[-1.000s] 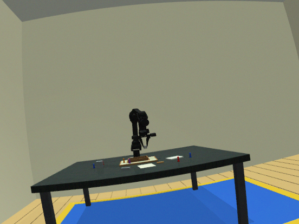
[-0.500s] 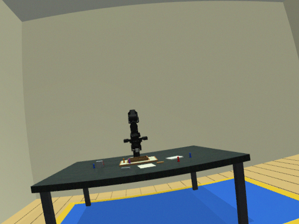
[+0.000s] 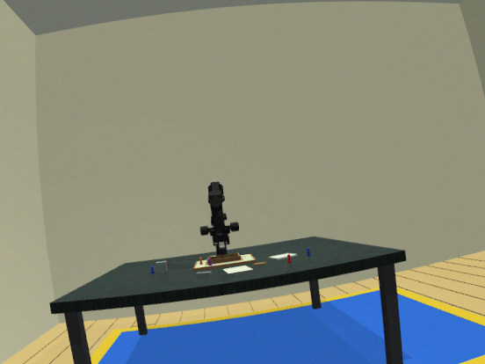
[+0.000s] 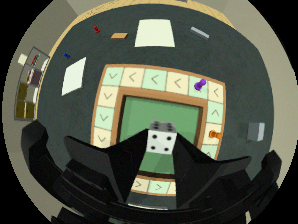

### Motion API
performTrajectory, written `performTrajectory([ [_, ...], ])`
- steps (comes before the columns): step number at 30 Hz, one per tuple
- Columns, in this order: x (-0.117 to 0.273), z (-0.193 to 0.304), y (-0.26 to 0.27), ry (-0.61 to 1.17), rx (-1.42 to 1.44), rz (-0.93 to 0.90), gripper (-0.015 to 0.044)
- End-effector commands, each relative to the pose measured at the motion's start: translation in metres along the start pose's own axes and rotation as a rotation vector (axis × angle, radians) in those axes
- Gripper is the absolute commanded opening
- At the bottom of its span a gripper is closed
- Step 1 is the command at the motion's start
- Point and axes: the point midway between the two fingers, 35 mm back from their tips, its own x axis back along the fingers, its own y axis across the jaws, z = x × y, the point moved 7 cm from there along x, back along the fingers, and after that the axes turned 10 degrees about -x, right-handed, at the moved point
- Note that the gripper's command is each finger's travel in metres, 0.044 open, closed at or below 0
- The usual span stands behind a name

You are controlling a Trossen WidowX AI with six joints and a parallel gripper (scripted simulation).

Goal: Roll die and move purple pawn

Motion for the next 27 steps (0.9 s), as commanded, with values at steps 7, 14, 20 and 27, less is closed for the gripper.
performTrajectory([
  [7,-0.006,0.023,-0.005,-0.34,-0.009,-0.067,0.0],
  [14,-0.008,0.03,-0.006,-0.457,-0.008,-0.089,0.0],
  [20,0.021,0.048,-0.009,-0.455,-0.008,-0.088,0.0],
  [27,0.025,0.053,-0.01,-0.454,-0.008,-0.088,0.0],
])
